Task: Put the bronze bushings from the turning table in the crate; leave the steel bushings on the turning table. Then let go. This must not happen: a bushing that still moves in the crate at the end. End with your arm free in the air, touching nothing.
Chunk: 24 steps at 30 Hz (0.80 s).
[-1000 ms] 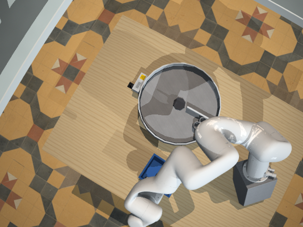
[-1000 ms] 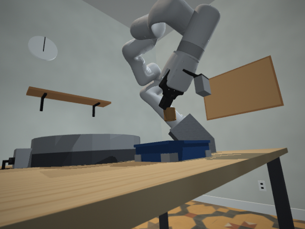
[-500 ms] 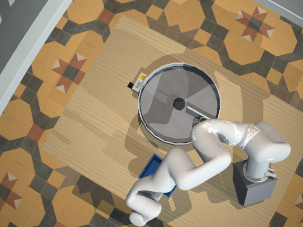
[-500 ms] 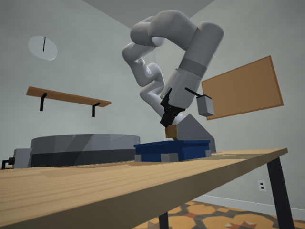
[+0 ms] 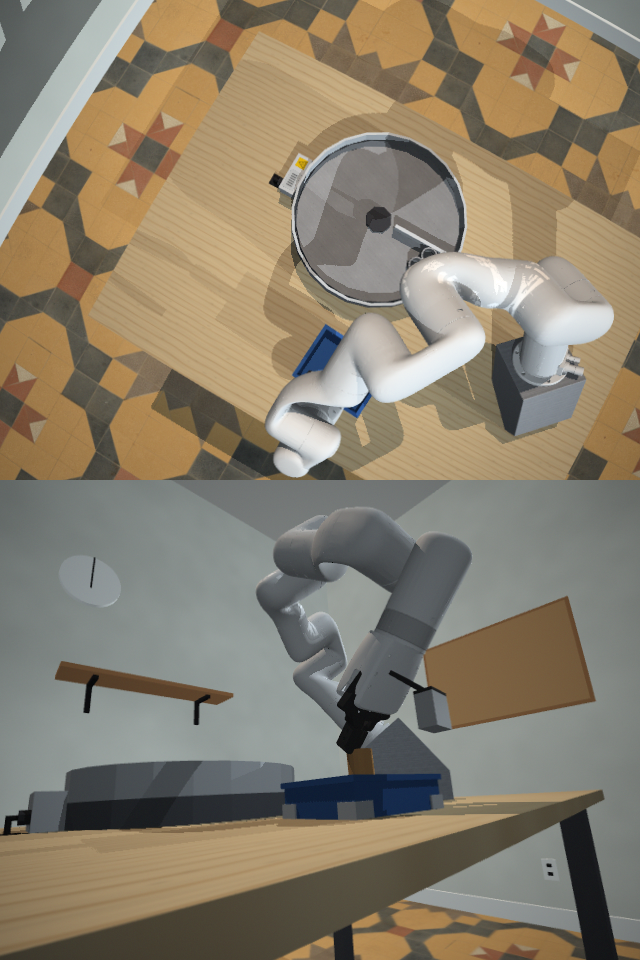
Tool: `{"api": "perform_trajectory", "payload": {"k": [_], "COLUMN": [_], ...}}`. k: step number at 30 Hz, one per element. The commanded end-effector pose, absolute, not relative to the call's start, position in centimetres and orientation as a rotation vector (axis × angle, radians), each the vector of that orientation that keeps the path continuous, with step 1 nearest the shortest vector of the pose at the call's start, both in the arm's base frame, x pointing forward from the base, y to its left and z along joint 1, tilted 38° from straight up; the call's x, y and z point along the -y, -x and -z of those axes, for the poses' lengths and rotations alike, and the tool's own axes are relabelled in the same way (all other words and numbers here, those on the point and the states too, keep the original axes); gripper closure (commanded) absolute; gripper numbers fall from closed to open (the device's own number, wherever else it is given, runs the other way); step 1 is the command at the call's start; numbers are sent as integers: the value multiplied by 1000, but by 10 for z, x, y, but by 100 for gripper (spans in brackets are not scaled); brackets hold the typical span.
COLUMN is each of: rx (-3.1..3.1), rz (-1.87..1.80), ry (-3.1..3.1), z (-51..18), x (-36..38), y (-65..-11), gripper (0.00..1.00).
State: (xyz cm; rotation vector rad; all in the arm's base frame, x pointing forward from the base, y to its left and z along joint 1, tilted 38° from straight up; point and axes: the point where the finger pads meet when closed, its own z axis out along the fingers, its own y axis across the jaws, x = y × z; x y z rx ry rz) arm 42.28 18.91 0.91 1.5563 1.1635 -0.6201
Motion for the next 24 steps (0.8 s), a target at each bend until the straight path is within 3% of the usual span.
{"api": "perform_trajectory", "payload": {"k": [1,24], "rx": [-1164,-1164], "rz": [616,616], "ry": [-1558,-1558], "z": [-10,11], "x": [-190,-178], "y": [-423,-433], "gripper": [100,100]}}
